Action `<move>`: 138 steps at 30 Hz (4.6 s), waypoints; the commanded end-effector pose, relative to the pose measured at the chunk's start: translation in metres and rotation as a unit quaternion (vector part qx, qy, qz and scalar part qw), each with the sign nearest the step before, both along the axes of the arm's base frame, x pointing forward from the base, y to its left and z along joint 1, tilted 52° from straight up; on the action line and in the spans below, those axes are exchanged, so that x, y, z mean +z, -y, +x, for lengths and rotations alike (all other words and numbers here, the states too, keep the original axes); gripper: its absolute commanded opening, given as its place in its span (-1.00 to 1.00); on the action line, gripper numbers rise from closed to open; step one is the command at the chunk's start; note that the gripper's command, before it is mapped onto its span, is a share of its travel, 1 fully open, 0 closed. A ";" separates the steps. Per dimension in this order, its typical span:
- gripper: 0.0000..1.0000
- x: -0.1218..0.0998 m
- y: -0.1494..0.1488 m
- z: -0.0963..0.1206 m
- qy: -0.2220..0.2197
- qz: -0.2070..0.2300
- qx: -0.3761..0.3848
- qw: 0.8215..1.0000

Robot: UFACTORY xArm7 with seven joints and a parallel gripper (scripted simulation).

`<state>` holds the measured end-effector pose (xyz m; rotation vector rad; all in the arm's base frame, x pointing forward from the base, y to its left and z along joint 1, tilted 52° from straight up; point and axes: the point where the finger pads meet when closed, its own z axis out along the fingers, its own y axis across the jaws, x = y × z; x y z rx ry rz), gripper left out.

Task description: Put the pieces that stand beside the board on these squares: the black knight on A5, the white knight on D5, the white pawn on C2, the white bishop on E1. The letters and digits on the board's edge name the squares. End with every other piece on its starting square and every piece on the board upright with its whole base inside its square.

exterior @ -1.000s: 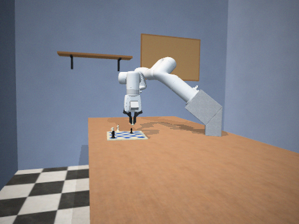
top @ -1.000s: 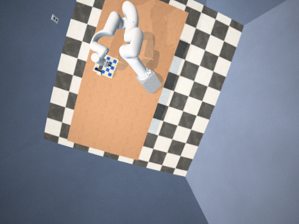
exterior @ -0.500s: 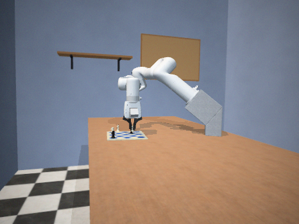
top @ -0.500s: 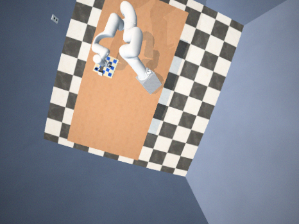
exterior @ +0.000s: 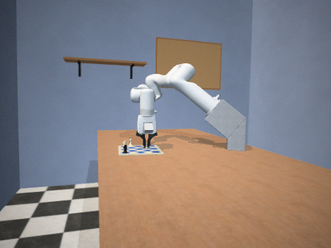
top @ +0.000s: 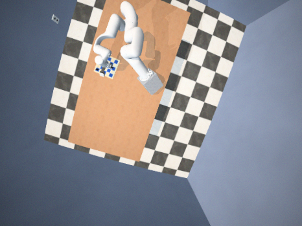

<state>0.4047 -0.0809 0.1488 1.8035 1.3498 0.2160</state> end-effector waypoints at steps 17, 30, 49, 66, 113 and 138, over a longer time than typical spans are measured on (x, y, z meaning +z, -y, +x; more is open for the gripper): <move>-1.00 0.000 0.000 0.001 0.001 0.000 0.001 1.000; -1.00 0.000 0.000 0.001 0.001 0.000 0.001 1.000; -1.00 0.000 -0.001 0.001 0.000 0.000 0.001 1.000; -1.00 0.000 -0.001 0.001 0.000 0.000 0.001 1.000; -1.00 -0.002 0.001 0.002 0.000 0.000 0.001 1.000; -0.73 -0.002 0.001 0.002 0.000 0.000 0.001 1.000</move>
